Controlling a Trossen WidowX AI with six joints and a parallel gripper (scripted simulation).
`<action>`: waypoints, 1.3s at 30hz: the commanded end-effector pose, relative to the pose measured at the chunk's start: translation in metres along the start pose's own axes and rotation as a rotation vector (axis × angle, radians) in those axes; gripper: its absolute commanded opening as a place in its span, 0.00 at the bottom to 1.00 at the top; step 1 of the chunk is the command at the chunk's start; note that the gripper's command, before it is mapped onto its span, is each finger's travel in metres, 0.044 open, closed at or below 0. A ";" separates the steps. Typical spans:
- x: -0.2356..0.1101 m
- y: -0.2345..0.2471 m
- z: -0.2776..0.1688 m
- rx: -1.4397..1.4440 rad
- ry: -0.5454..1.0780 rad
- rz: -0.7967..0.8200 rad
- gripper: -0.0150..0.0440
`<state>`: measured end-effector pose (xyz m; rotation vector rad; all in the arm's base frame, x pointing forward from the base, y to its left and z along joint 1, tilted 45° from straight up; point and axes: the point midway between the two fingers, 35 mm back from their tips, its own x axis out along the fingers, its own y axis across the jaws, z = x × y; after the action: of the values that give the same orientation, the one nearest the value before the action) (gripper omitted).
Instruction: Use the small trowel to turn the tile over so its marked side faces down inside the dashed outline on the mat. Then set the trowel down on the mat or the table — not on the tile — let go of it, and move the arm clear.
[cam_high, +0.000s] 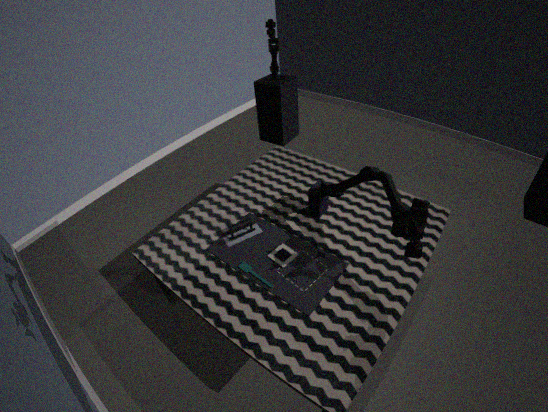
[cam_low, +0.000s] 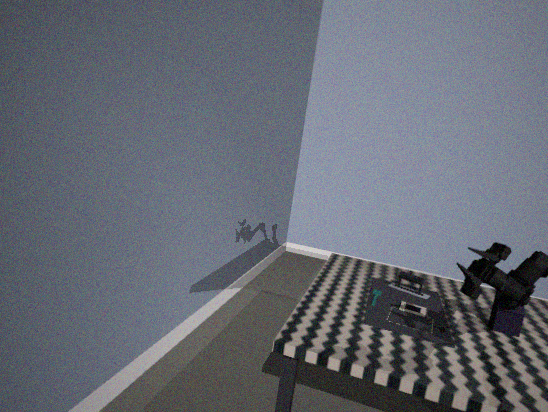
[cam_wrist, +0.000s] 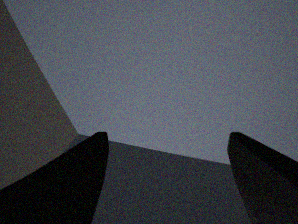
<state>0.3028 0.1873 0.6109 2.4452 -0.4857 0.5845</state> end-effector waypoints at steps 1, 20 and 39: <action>0.008 0.002 0.009 -0.017 -0.017 0.022 0.71; 0.047 -0.044 0.065 -0.348 -0.064 -0.032 0.71; 0.090 -0.124 0.167 -0.942 -0.085 -0.288 0.71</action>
<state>0.4685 0.1666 0.4952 1.6621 -0.3654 0.1218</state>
